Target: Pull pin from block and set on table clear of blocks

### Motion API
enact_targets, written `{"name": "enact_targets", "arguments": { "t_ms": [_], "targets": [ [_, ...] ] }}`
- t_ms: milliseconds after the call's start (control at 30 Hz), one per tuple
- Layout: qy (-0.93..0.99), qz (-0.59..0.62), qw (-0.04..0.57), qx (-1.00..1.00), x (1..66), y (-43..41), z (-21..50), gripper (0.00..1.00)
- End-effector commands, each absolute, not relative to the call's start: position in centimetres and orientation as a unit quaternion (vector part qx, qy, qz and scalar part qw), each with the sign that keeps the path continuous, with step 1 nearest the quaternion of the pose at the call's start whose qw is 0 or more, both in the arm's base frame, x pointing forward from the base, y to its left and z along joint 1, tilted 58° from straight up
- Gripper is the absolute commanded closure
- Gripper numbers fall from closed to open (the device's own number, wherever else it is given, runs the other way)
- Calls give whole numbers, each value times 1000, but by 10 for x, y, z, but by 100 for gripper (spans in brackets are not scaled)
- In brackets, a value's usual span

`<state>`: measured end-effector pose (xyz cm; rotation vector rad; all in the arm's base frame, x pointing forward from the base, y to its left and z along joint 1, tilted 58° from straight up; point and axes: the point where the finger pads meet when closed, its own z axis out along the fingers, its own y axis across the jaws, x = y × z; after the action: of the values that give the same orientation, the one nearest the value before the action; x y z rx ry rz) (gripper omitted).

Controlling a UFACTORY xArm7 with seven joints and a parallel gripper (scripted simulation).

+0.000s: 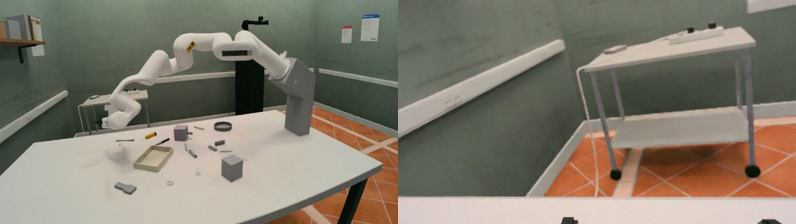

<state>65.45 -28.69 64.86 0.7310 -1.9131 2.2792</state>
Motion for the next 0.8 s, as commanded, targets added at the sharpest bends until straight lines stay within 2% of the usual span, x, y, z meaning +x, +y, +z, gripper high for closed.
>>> {"name": "enact_targets", "arguments": {
  "t_ms": [0, 667, 700, 767],
  "targets": [
    [-624, 744, 38, 237, 653, -287, 651, 0],
    [-624, 744, 38, 237, 653, -287, 651, 0],
    [-624, 744, 38, 237, 653, -287, 651, 53],
    [-624, 744, 38, 237, 653, -287, 651, 53]
  ]
}}
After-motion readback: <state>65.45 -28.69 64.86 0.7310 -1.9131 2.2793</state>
